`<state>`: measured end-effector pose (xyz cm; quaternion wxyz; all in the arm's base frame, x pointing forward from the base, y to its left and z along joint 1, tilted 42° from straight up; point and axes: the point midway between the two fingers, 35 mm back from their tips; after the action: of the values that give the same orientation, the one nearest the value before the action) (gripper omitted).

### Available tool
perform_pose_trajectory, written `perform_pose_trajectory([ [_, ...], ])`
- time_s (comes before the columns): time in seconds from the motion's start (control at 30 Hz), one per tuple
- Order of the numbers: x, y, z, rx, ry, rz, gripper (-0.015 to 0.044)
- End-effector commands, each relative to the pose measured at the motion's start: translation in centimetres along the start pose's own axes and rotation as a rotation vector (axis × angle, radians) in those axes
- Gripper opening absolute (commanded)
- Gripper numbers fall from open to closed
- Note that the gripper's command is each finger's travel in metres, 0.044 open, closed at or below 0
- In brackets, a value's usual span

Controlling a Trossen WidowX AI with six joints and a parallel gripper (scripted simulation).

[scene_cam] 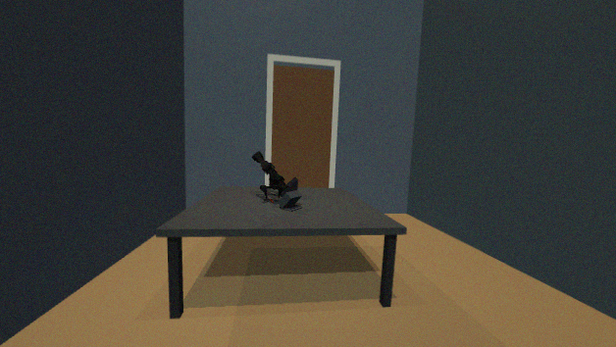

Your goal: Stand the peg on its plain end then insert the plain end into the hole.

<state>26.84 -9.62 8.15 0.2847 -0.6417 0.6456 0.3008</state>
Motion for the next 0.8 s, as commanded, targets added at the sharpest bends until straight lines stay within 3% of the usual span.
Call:
perform_pose_trajectory([
  [0.0,0.8,0.2,0.0,-0.008,0.004,0.009,0.044],
  [0.47,2.7,0.3,-0.1,-0.003,0.009,0.008,0.044],
  [0.77,2.7,0.3,-0.1,-0.003,0.009,0.008,0.0204],
])
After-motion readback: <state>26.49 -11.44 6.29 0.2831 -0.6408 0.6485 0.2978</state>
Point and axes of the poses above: the point midway between the two fingers, 35 mm back from their tips, its own x axis out along the fingers, its own z axis across the jaws, y = z × x, and after that the axes turned 9 degrees about x, right-handed
